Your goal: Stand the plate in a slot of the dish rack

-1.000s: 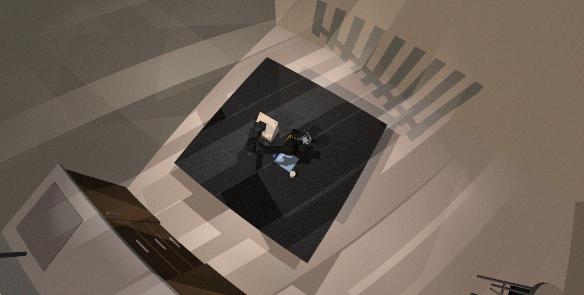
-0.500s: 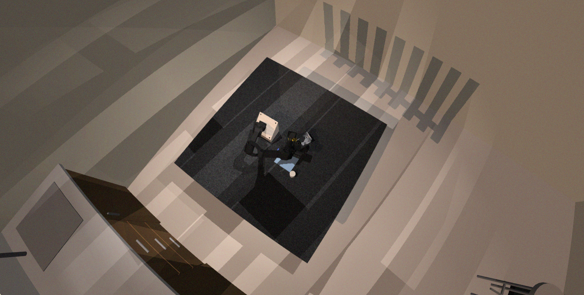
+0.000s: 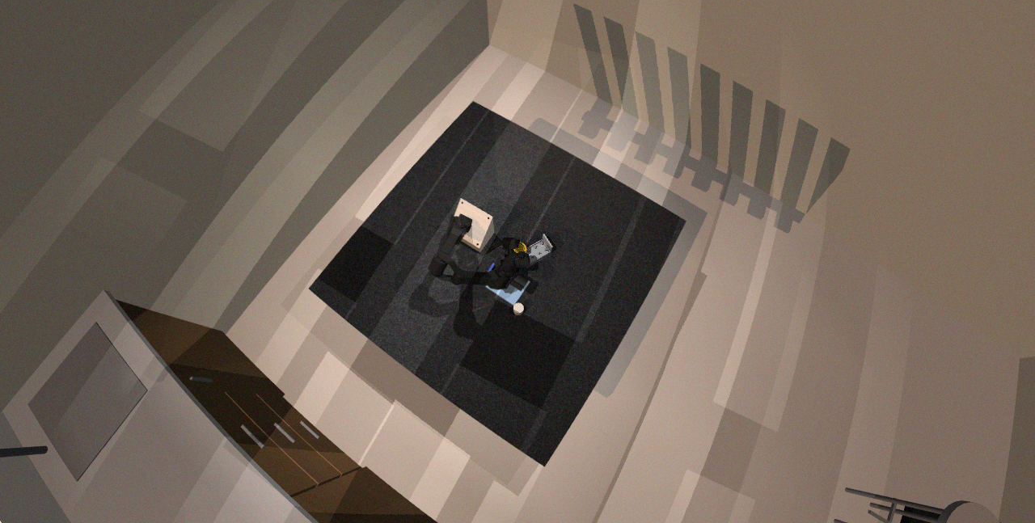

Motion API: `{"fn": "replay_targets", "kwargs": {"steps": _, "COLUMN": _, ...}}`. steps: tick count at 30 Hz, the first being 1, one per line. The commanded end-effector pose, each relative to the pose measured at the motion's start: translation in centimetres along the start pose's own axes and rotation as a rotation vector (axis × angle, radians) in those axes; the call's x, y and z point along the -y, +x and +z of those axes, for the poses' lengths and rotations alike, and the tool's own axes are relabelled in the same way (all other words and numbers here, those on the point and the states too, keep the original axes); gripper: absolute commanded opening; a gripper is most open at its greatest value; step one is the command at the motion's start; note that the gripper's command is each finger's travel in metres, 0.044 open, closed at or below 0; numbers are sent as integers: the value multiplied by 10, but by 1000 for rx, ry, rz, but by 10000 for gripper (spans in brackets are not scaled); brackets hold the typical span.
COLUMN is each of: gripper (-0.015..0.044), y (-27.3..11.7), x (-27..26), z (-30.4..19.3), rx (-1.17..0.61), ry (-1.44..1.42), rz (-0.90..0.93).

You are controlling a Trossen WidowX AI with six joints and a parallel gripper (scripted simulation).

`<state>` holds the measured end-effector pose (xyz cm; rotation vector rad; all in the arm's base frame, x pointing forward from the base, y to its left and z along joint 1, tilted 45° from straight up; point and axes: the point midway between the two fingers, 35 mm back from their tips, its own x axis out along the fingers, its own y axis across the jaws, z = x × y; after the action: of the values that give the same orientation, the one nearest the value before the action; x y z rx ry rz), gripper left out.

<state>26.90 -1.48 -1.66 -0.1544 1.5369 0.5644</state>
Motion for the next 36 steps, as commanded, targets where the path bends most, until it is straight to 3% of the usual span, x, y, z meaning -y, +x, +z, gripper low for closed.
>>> {"fn": "replay_targets", "kwargs": {"steps": 1, "gripper": 0, "y": 0, "x": 3, "z": -1, "rx": 75, "ry": -93, "rz": 27}}
{"fn": "replay_targets", "kwargs": {"steps": 18, "gripper": 0, "y": -6, "x": 20, "z": -7, "rx": 376, "ry": -459, "rz": 4}}
{"fn": "replay_targets", "kwargs": {"steps": 36, "gripper": 0, "y": -22, "x": 35, "z": -19, "rx": 663, "ry": -857, "rz": -228}}
